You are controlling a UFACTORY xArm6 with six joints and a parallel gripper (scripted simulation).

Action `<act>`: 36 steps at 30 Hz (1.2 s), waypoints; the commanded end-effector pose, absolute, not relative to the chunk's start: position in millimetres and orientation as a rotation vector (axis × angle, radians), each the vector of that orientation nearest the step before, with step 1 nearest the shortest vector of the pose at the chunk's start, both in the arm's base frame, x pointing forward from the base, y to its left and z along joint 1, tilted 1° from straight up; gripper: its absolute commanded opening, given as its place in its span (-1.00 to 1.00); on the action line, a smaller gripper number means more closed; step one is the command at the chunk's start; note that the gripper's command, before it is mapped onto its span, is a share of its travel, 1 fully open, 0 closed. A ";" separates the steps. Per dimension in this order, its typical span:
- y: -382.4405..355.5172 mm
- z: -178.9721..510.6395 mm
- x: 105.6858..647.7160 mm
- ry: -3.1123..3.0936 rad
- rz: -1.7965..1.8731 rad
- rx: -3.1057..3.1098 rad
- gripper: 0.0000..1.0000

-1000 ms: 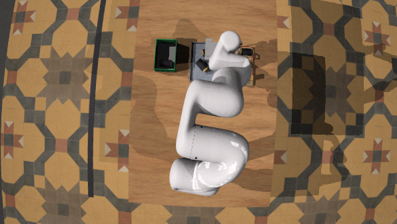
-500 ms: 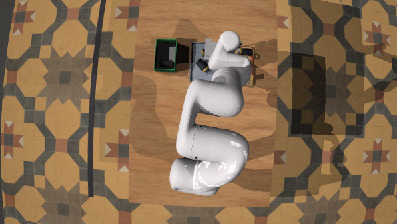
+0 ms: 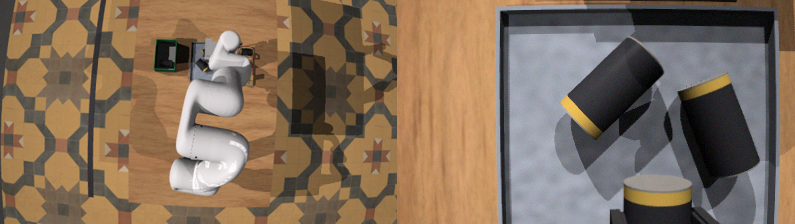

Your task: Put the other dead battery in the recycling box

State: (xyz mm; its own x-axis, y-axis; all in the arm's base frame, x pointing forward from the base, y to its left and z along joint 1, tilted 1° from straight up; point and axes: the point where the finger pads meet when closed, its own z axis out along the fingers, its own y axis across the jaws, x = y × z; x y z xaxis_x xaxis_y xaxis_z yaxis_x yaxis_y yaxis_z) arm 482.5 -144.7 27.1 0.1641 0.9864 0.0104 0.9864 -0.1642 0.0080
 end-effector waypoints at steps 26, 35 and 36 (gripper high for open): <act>-144.9 -12.3 484.8 -2.033 -0.025 -2.399 -0.44; -144.9 -16.1 484.8 -2.033 -0.025 -2.399 -0.44; -144.9 -16.1 484.8 -2.033 -0.025 -2.399 -0.44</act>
